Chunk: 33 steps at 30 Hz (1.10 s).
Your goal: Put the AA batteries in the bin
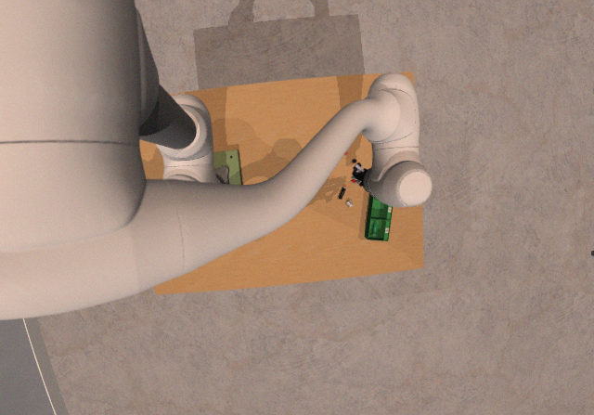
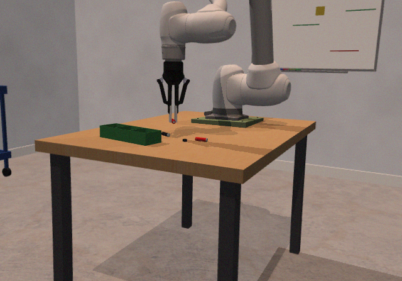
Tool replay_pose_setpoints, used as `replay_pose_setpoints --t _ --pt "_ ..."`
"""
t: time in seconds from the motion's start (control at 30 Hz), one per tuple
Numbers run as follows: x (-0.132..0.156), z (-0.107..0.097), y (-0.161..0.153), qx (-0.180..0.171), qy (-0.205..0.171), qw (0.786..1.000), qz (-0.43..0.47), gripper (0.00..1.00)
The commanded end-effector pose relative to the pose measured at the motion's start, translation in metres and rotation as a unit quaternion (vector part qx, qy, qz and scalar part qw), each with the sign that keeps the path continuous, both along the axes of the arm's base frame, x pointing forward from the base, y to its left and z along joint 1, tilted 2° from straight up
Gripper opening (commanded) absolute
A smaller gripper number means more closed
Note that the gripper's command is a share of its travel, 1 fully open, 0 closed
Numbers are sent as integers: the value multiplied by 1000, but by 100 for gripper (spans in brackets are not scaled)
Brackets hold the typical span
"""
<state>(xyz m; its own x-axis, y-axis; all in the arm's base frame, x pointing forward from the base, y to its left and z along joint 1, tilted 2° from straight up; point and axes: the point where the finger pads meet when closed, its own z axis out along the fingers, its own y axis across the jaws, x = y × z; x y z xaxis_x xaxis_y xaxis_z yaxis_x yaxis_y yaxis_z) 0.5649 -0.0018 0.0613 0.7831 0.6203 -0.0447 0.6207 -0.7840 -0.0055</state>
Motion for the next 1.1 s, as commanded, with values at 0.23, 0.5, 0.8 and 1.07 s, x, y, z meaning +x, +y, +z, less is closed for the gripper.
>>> replay_pose_setpoints --t 0.23,0.5,0.8,1.07 --pt "1 2 0 0 -1 1000 3 5" --pt "3 2 -5 0 -1 1000 3 5" --pt "21 3 -56 0 -1 1000 3 5" --pt "33 3 -90 0 -1 1000 3 5"
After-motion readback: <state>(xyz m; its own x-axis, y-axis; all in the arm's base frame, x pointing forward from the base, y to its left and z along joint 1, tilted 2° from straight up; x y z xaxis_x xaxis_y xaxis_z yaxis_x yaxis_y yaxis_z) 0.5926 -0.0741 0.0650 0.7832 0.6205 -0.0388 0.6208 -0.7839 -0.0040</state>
